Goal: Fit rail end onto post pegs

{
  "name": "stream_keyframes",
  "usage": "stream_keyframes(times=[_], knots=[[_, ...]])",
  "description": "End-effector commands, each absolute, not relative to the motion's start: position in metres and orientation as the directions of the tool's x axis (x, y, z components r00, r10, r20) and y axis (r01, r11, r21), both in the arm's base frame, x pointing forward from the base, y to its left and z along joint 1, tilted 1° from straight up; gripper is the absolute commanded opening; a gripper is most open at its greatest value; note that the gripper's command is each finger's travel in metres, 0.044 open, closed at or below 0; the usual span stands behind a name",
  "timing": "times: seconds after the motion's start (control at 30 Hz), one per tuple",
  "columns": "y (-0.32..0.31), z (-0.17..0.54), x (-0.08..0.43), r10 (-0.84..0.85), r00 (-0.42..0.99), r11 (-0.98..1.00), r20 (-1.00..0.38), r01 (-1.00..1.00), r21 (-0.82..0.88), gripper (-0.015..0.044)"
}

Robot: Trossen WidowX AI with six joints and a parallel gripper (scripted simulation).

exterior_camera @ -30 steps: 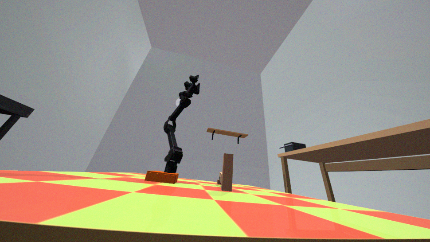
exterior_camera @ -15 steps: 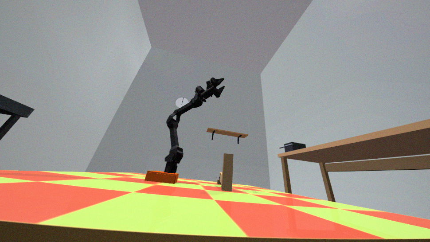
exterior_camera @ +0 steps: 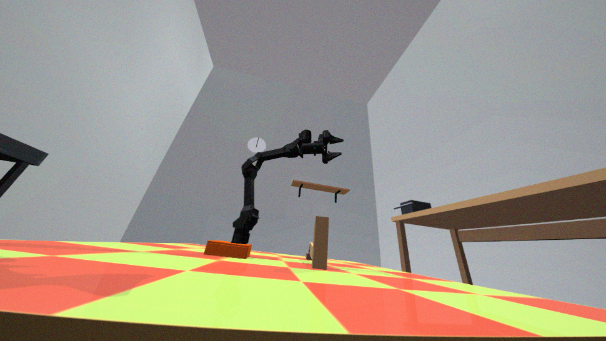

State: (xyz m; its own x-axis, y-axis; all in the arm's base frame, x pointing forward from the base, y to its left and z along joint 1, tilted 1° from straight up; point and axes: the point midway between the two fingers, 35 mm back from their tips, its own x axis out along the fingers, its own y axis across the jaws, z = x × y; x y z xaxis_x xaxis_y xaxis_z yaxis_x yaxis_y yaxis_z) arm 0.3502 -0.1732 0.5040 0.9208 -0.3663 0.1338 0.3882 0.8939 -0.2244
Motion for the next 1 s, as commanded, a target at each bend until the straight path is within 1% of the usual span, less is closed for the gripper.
stream_keyframes(times=[0.0,0.13,0.23,0.37,0.47,0.57,0.67,0.77,0.83,0.9,0.97], knots=[[-0.172,0.444,0.382,-0.34,0.938,0.894,-0.064,0.301,-0.331,0.044],[-0.159,0.385,0.406,-0.289,0.921,0.891,-0.261,0.159,-0.426,0.044],[-0.145,0.34,0.418,-0.244,0.882,0.878,-0.403,0.024,-0.478,0.044],[-0.122,0.283,0.426,-0.179,0.796,0.84,-0.578,-0.182,-0.511,0.044],[-0.105,0.236,0.424,-0.132,0.691,0.78,-0.711,-0.37,-0.504,0.044],[-0.086,0.192,0.415,-0.089,0.558,0.694,-0.825,-0.56,-0.453,0.044],[-0.068,0.152,0.4,-0.054,0.405,0.581,-0.913,-0.731,-0.358,0.044],[-0.048,0.114,0.376,-0.028,0.214,0.425,-0.976,-0.881,-0.206,0.044],[-0.036,0.093,0.357,-0.02,0.082,0.309,-0.996,-0.947,-0.084,0.044],[-0.032,0.086,0.35,-0.019,0.034,0.264,-0.999,-0.964,-0.038,0.044],[-0.032,0.086,0.35,-0.019,0.034,0.264,-0.999,-0.964,-0.038,0.044]])
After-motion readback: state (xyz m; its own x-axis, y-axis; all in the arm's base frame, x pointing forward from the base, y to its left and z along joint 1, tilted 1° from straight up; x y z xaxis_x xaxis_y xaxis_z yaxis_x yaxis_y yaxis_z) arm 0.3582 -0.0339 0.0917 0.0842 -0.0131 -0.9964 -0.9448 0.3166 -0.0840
